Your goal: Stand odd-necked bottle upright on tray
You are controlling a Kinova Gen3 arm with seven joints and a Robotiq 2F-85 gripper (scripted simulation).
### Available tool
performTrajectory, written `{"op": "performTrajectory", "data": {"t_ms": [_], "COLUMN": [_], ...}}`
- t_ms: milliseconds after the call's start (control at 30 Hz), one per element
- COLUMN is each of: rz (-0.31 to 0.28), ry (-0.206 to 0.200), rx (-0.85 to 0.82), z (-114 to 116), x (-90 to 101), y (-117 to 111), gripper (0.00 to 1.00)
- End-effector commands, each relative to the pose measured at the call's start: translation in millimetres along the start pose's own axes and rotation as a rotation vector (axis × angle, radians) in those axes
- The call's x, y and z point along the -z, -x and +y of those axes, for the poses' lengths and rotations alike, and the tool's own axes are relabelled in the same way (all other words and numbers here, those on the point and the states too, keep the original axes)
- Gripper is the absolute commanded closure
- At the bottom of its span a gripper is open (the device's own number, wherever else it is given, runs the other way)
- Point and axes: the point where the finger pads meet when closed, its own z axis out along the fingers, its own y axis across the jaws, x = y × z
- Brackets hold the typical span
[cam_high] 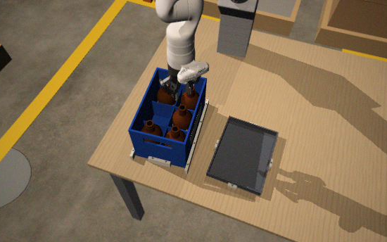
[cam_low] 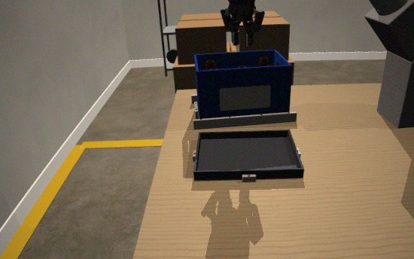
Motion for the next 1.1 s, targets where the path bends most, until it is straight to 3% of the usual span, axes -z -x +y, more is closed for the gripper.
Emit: {"op": "performTrajectory", "data": {"t_ms": [0,867,1067], "rz": [0.000,0.000,0.003], "ry": [0.001,0.001,-0.003], "rx": [0.000,0.000,0.001], "z": [0,0,12], "x": [0.3,0.3,-2.8], "y": [0,0,-3], "gripper": [1.00,1.00,1.00]}}
